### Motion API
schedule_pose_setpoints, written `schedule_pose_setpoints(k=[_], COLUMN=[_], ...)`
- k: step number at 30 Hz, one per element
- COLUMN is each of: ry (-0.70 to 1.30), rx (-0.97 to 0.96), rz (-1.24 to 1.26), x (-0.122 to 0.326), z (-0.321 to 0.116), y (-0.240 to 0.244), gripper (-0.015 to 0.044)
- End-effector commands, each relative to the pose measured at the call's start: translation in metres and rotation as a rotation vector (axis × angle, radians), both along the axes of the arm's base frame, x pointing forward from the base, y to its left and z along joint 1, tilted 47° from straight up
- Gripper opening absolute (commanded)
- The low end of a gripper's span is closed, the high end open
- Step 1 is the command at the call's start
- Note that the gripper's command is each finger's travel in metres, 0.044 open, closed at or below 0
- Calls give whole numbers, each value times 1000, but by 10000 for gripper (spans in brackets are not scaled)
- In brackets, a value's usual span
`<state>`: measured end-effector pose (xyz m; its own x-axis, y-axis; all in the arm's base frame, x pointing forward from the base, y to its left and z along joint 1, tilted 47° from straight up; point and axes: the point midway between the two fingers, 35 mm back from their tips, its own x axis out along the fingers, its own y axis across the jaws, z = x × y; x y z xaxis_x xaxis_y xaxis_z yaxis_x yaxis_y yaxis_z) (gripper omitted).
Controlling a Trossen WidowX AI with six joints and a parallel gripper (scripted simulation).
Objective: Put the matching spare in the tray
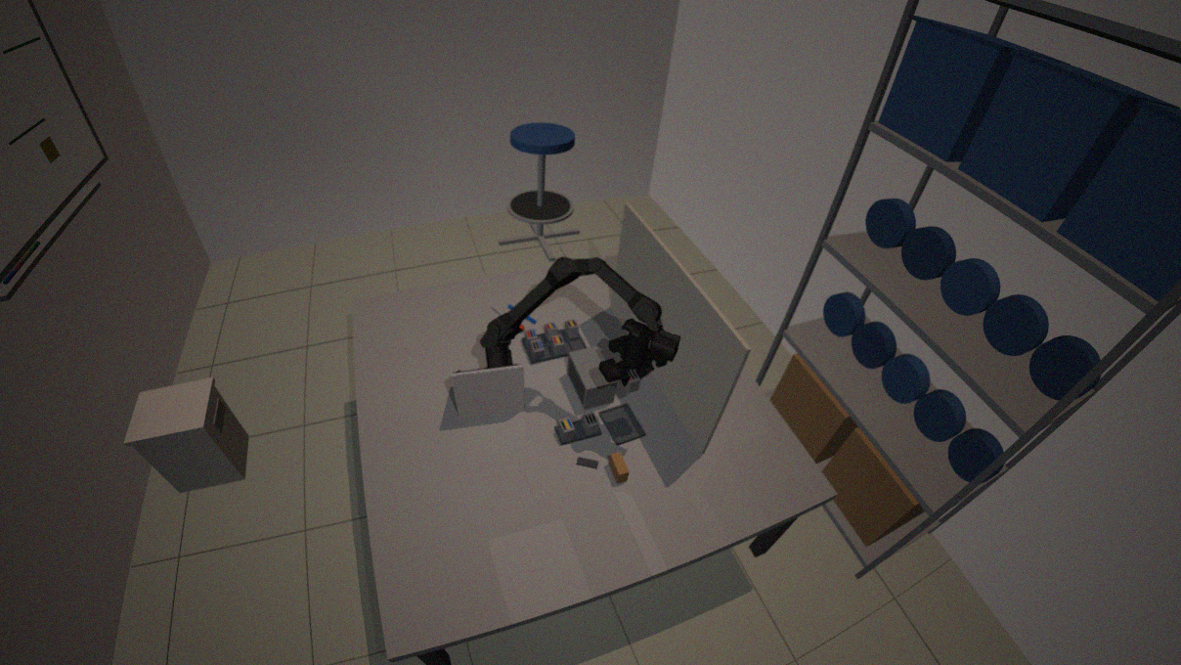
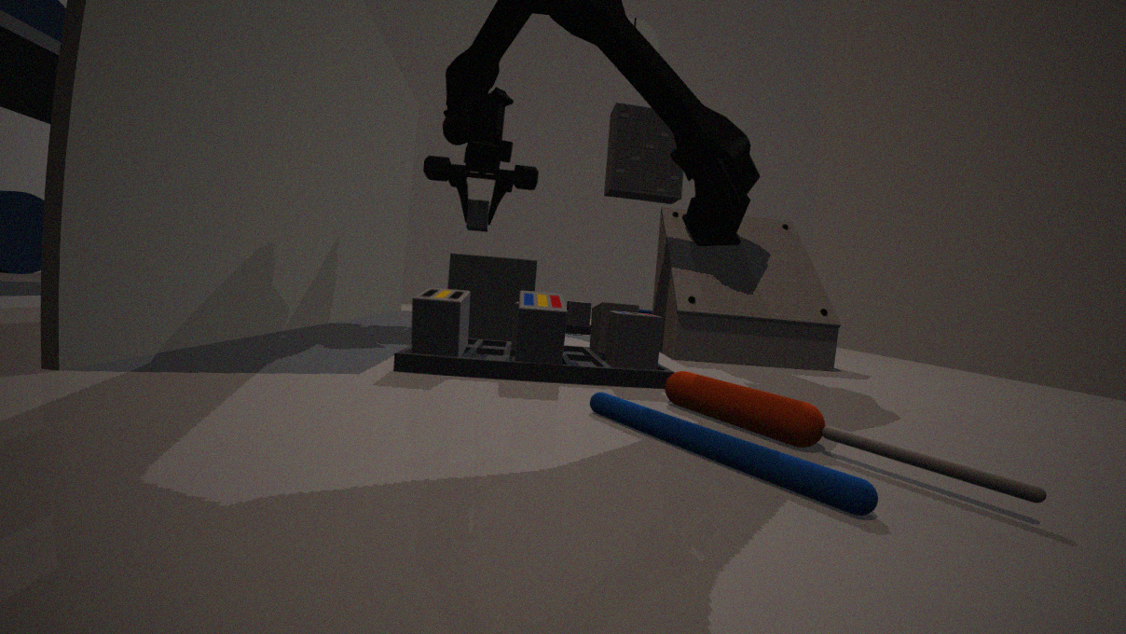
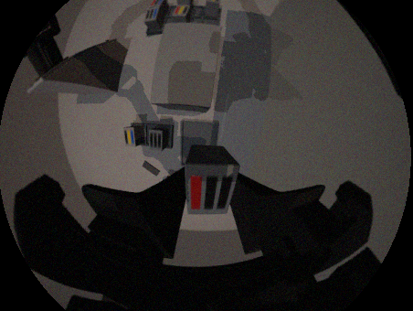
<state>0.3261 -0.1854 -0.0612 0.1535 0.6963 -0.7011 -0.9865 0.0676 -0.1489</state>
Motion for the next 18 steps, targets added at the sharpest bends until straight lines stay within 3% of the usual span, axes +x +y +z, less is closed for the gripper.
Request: schedule_pose_setpoints(k=[1, 18], ry=[-6, -6], rx=[4, 2], rz=[2, 1], x=[-8, -3], z=[-14, -28], y=[-11, -2], gripper=[0, 0])
